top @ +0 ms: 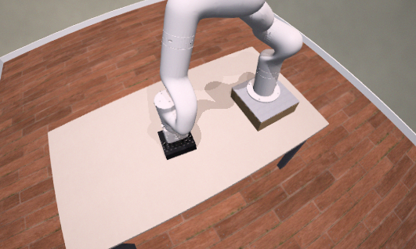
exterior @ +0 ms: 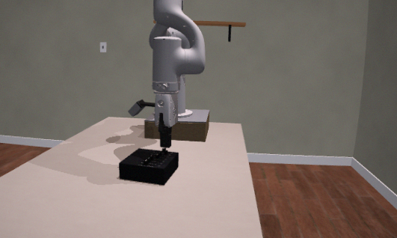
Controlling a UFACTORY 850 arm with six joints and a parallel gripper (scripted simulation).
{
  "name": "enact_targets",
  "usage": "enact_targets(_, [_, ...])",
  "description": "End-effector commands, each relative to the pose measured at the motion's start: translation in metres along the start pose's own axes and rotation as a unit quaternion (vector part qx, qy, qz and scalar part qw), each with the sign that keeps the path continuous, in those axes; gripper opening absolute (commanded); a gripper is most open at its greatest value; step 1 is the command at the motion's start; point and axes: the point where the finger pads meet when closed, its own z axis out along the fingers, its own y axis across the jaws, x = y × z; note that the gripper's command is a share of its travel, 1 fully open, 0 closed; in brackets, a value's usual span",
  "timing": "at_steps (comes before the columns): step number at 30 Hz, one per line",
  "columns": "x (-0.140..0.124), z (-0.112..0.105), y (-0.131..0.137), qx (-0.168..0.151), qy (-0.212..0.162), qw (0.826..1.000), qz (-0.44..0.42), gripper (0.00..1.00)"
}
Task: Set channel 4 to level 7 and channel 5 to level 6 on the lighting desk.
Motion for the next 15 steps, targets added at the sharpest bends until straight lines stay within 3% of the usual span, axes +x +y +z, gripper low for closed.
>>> enact_targets(1, [-0.0002, 0.0, -0.0009, 0.001, 0.0, 1.0, 0.0, 0.0])
enact_targets(15, [-0.0003, 0.0063, -0.001, 0.001, 0.0, 1.0, 0.0, 0.0])
